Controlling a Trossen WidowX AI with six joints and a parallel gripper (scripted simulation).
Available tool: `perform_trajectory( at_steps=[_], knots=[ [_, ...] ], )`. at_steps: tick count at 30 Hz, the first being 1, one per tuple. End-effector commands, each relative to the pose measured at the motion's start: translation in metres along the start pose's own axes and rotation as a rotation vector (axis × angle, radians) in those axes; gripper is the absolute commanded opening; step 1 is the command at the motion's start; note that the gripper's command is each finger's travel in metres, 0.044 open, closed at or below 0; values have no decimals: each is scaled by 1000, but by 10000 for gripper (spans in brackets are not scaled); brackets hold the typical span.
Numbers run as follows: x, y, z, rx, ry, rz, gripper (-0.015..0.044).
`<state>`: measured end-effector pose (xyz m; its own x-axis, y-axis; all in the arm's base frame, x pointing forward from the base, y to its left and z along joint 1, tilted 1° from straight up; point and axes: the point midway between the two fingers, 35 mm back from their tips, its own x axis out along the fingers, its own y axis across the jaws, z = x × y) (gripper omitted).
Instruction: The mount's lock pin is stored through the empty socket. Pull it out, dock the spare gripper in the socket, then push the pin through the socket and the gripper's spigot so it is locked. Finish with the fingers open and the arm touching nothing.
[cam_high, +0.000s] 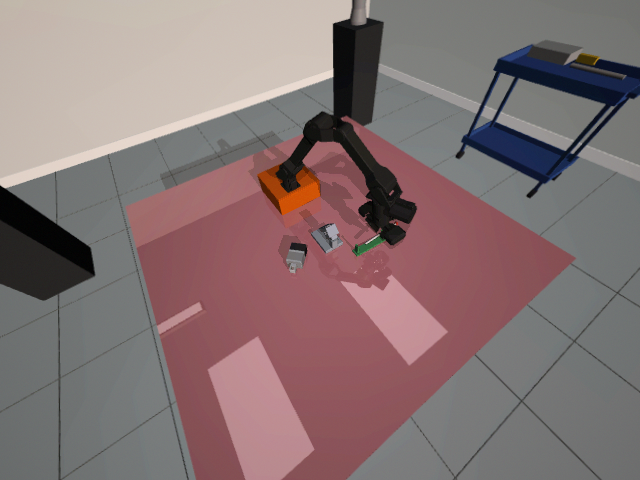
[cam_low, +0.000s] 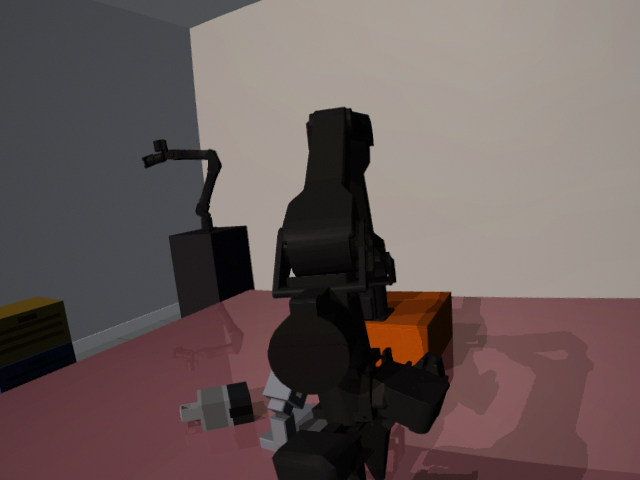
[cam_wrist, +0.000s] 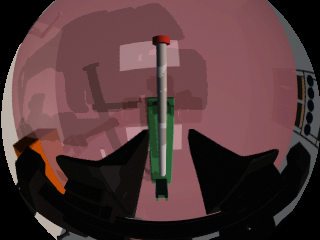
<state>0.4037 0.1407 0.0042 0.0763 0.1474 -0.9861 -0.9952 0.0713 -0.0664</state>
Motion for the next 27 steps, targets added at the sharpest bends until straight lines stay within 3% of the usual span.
perform_trajectory(
  at_steps=[1, 22, 27],
  knots=[
    [10, 4, -4, -5, 10, 12, 180],
    [27, 6, -7, -5, 10, 12, 180],
    [27, 6, -7, -5, 10, 12, 49]
  ],
)
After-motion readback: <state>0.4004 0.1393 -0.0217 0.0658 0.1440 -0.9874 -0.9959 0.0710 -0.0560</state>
